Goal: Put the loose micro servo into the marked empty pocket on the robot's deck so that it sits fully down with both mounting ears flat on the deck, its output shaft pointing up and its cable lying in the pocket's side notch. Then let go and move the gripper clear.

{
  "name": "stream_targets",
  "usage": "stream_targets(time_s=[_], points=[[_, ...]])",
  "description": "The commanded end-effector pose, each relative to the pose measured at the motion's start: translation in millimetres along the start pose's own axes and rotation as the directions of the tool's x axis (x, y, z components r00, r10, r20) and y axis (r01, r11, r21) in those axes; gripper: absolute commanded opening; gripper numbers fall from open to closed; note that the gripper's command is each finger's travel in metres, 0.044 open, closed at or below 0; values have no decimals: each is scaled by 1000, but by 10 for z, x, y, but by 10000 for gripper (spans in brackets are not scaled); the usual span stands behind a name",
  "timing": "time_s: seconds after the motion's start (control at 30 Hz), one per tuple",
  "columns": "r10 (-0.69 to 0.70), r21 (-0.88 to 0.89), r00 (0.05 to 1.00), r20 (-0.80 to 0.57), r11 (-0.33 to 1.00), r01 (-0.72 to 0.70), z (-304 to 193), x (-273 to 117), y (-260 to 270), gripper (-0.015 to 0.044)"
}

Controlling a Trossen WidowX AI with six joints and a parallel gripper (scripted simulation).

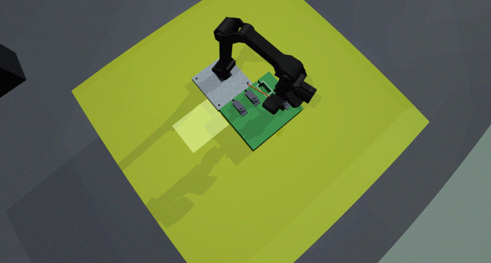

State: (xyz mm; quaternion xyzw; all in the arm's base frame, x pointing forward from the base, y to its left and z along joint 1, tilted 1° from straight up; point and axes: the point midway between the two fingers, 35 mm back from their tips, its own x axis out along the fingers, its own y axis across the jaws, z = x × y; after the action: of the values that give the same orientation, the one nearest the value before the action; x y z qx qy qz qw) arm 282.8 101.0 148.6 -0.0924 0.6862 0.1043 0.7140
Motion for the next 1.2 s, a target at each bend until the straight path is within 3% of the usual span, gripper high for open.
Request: stream_targets(time_s=[0.0, 0.4, 0.63, 1.17], points=[[-3, 1, 1000, 4, 1000, 3, 10, -13, 87, 0], [-3, 195, 1000, 4, 981, 2, 15, -13, 115, 0], [-3, 200, 1000, 4, 980, 2, -5, -13, 120, 0], [-1, 200, 1000, -1, 980, 1, -680, -8, 272, 0]])
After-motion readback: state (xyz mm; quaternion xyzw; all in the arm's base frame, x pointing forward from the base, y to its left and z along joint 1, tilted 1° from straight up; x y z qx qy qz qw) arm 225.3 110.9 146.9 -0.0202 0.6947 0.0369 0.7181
